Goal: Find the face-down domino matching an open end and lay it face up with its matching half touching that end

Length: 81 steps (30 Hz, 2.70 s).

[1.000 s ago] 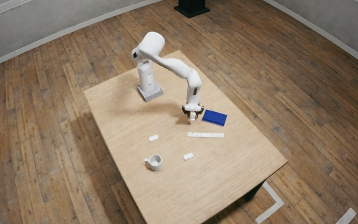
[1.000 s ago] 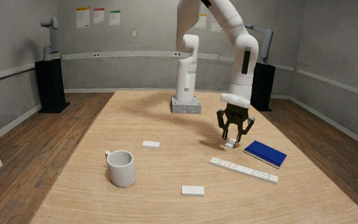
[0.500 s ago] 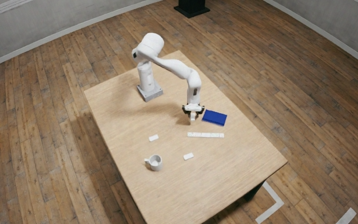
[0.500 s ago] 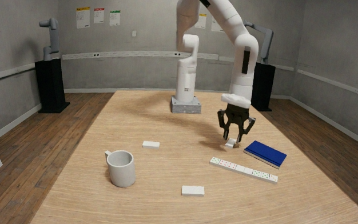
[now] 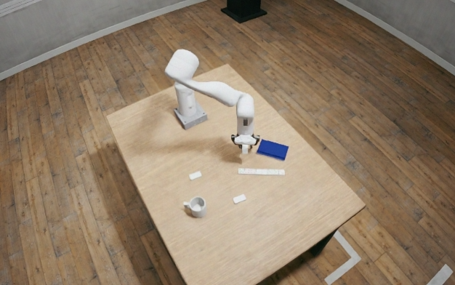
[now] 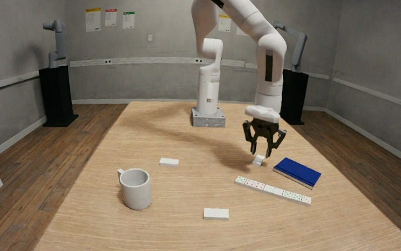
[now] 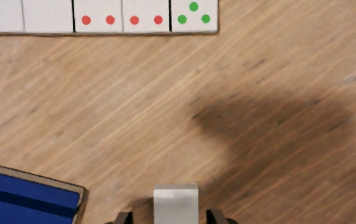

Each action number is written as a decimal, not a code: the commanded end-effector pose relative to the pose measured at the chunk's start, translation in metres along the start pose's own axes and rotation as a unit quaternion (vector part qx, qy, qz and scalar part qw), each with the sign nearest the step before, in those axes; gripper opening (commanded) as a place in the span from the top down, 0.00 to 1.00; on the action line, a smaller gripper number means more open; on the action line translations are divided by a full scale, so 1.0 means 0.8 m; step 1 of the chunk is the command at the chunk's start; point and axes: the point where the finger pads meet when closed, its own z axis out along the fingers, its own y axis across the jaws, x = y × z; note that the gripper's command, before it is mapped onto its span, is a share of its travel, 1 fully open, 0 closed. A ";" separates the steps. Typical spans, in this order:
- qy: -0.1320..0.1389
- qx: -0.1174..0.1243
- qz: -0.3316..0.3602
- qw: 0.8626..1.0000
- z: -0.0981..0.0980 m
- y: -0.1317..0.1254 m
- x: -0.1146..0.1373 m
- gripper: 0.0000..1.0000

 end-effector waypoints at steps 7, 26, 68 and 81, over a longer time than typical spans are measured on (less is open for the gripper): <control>-0.004 -0.004 0.000 1.000 0.014 0.003 0.000 0.51; -0.003 -0.003 0.000 1.000 0.036 0.002 0.005 0.51; -0.003 -0.003 0.000 1.000 0.036 0.002 0.005 0.69; -0.003 -0.003 0.000 1.000 0.033 0.002 0.005 0.69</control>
